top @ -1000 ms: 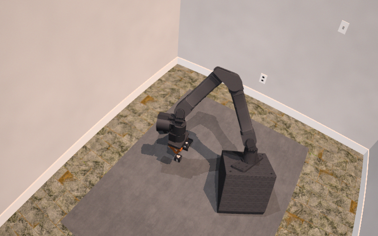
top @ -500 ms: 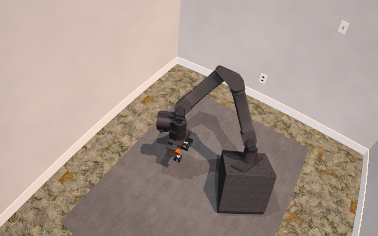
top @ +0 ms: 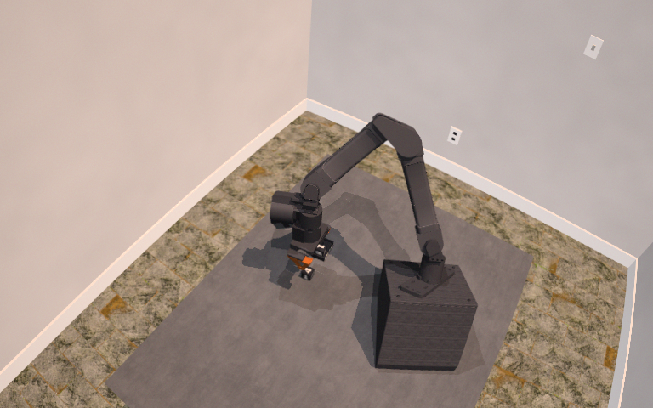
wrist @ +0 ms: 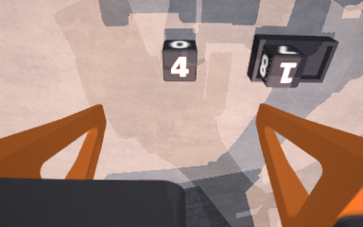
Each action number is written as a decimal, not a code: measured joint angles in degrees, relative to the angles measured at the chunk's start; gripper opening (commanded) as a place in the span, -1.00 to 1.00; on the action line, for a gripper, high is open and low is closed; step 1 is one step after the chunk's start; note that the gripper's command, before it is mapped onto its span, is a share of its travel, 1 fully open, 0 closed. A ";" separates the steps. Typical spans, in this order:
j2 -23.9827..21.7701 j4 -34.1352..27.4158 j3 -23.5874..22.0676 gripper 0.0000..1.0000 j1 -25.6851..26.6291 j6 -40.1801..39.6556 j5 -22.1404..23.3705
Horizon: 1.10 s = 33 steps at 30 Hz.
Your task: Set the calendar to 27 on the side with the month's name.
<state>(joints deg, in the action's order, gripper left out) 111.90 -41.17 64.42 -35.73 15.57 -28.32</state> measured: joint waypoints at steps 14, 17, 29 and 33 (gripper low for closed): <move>-1.55 0.04 -0.39 1.00 2.86 -16.11 0.17; -2.10 0.11 -0.63 1.00 3.45 -22.27 0.35; -4.57 0.26 -1.33 1.00 7.32 -48.15 0.52; -5.20 0.31 -1.55 1.00 8.02 -55.98 0.74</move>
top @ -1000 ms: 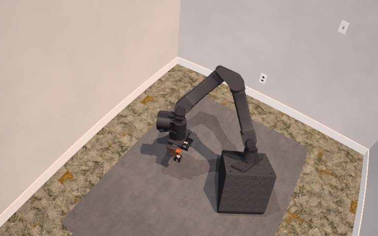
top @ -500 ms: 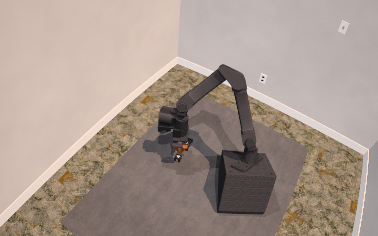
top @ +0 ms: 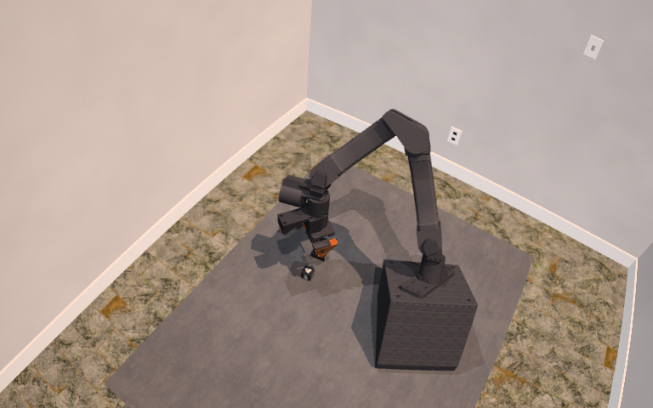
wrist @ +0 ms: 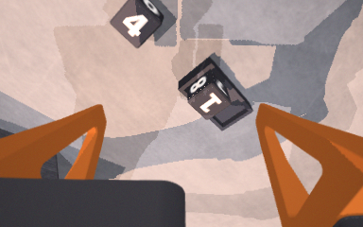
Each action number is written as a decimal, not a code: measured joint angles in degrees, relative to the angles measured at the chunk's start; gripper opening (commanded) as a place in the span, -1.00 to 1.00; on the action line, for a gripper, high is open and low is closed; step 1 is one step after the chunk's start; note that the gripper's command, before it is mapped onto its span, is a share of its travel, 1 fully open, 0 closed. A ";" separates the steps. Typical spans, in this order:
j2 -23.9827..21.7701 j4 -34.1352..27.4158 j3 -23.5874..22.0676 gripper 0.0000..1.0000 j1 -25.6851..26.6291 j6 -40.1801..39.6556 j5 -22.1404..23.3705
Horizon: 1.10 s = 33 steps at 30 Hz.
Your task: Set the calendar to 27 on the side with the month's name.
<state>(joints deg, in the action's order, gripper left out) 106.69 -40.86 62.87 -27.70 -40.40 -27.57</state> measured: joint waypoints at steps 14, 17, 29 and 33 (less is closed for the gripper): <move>-2.78 0.17 -0.74 1.00 4.15 -29.09 0.09; -3.19 0.24 -0.90 1.00 4.63 -34.56 0.31; -4.44 0.26 -1.16 -0.11 6.01 -48.15 0.33; -4.55 0.26 -1.16 -0.11 6.01 -48.92 0.33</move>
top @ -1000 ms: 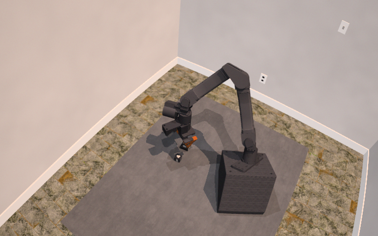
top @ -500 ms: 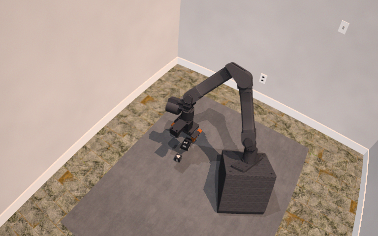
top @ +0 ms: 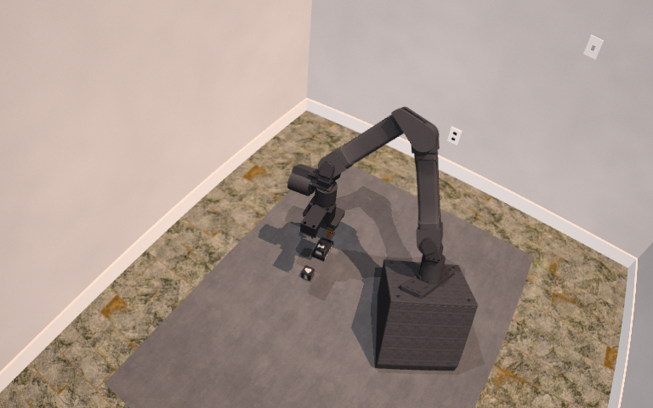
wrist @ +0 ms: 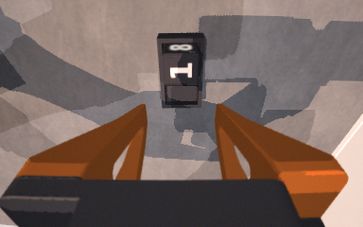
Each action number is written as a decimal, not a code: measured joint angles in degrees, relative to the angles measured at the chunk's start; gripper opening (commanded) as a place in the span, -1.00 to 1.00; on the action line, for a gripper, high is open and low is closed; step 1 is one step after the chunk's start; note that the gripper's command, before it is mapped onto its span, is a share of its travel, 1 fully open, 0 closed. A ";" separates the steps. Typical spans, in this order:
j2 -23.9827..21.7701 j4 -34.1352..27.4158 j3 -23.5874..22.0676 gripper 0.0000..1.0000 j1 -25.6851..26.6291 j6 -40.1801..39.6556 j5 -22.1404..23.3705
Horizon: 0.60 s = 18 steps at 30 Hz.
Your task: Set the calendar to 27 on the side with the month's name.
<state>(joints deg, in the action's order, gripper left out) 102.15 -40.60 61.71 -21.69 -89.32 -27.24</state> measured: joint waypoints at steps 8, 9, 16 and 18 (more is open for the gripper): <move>-0.07 0.00 0.00 -0.11 0.00 -0.44 0.00; -0.07 0.00 0.00 -0.11 0.00 -0.46 0.00; -0.09 0.00 0.00 -0.11 0.00 -0.52 0.00; -0.09 0.00 0.00 -0.11 0.00 -0.52 0.00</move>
<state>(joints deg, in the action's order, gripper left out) 102.06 -40.60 61.71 -21.69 -89.84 -27.24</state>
